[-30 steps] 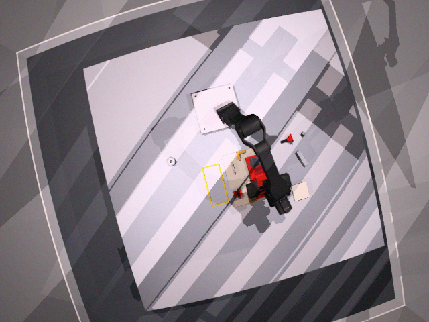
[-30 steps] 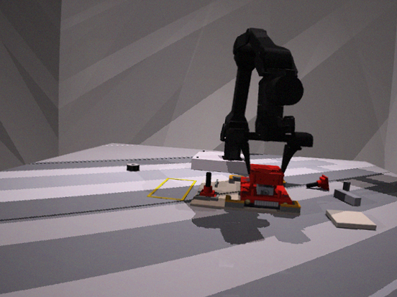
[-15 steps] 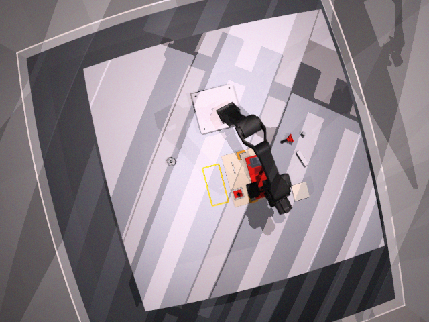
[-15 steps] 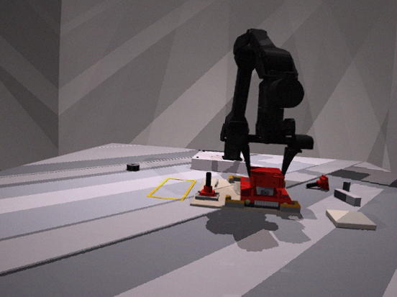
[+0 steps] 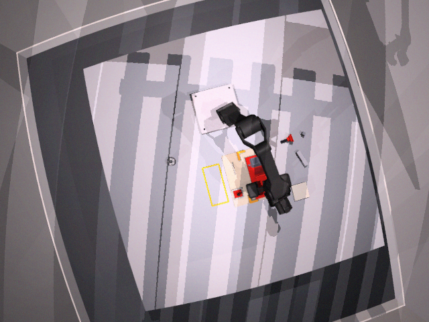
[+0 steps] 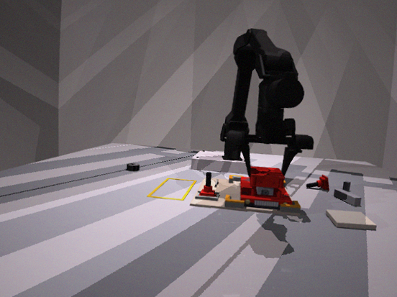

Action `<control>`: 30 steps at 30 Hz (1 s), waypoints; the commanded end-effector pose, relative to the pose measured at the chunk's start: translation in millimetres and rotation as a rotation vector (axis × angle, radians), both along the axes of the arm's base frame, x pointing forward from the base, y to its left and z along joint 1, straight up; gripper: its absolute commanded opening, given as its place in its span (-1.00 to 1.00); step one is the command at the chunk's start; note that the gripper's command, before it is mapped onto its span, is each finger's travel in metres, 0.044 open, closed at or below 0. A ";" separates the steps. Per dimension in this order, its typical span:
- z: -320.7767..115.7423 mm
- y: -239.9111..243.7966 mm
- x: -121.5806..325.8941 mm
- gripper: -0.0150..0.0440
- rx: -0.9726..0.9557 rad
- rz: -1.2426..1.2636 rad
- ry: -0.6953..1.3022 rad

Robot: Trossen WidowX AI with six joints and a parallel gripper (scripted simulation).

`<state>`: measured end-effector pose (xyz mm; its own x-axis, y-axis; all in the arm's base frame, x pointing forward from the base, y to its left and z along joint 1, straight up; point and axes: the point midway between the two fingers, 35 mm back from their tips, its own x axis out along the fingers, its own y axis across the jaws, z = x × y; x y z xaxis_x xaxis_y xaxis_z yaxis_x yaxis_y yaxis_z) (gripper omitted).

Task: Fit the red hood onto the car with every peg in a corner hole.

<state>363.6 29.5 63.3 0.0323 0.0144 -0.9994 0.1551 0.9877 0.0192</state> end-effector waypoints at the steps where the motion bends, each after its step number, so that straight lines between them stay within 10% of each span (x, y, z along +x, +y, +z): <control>1: 0.0 0.1 0.7 -0.49 0.000 -0.003 -0.004; 30: -12.2 0.1 1.5 -0.49 0.000 -0.003 -0.004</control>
